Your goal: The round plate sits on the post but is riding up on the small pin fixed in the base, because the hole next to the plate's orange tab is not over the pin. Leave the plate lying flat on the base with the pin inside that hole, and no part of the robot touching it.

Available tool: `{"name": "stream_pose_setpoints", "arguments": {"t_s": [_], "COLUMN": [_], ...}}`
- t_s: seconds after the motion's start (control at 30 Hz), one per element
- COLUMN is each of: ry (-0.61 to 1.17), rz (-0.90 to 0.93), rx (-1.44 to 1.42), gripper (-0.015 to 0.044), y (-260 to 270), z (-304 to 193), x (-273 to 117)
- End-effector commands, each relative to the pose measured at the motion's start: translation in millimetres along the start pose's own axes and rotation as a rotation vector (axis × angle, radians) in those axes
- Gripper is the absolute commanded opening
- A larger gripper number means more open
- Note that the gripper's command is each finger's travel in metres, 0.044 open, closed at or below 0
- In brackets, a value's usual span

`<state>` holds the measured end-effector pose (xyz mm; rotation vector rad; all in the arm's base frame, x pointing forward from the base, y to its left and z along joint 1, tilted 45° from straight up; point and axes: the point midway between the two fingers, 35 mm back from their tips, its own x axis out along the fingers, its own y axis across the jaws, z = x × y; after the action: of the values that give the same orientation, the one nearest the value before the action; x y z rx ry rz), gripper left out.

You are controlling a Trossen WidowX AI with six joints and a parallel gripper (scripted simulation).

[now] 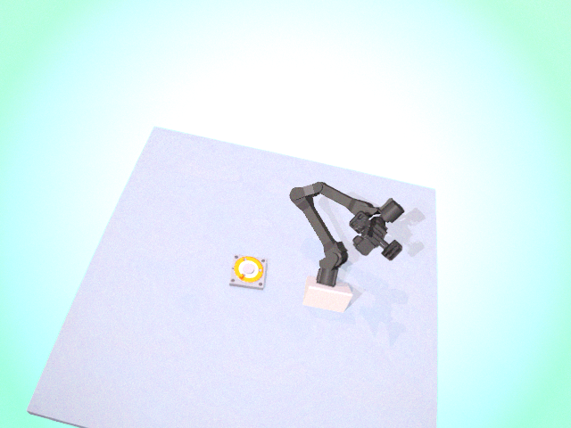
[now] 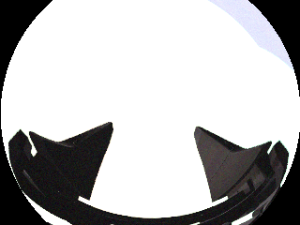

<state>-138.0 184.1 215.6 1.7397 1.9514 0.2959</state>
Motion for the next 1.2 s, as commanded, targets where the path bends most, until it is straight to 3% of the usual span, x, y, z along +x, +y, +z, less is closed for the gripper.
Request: {"name": "stream_pose_setpoints", "arguments": {"t_s": [0.0, 0.3, 0.47, 0.6, 0.77, 0.83, 0.93, 1.17], "ry": [-0.006, -0.247, -0.348, -0.369, -0.36, -0.351, -0.287, -0.104], "rz": [0.004, 0.231, 0.498, 0.628, 1.017, 1.072, 1.32, 1.717], "rx": [0.008, 0.419, 0.824, 1.062, 1.439, 1.484, 1.67, 1.912], "gripper": [0.0374, 0.0137, 0.0006, 0.0, 0.0, 0.0, 0.0, 0.0], "y": [0, 27, 61, 75, 116, 122, 145, 179], "z": [1, 32, 63, 82, 128, 135, 164, 211], "x": [1, 52, 81, 93, 106, 107, 106, 97]}}
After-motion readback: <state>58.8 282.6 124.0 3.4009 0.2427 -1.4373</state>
